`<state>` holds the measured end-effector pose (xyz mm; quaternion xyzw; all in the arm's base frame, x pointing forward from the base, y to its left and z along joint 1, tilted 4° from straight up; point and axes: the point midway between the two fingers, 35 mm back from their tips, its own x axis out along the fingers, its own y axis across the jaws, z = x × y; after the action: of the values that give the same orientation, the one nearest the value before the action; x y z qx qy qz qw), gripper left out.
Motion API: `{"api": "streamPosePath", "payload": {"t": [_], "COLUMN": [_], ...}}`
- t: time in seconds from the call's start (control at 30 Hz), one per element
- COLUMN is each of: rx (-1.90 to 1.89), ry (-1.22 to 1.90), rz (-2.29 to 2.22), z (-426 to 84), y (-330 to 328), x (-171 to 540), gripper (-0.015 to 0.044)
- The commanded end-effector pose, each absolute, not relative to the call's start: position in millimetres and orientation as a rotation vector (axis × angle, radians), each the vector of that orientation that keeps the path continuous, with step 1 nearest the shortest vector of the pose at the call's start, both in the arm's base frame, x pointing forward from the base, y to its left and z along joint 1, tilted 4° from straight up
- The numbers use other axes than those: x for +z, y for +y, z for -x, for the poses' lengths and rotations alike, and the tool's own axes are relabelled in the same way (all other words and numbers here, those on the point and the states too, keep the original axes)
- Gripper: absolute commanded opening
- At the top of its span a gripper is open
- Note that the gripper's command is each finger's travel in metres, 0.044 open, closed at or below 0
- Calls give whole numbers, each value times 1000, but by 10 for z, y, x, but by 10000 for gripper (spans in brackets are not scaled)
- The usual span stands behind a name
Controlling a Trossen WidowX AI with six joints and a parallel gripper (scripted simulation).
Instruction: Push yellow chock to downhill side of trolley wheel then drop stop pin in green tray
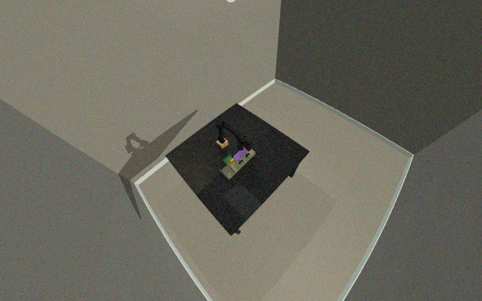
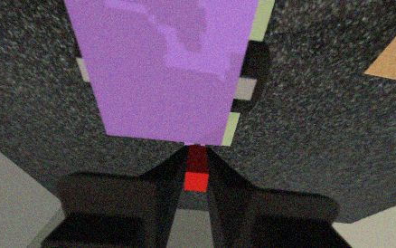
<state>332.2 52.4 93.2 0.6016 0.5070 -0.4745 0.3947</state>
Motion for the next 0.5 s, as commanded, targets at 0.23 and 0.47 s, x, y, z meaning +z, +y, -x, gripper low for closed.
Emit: {"api": "streamPosePath", "payload": {"t": [0.23,0.47], "rx": [-1196,-1196], "ry": [1288,1288], "rz": [-1527,-1527], "z": [-3325,-3323], "y": [514,504], "x": [1040,1093], "gripper": [0,0]}}
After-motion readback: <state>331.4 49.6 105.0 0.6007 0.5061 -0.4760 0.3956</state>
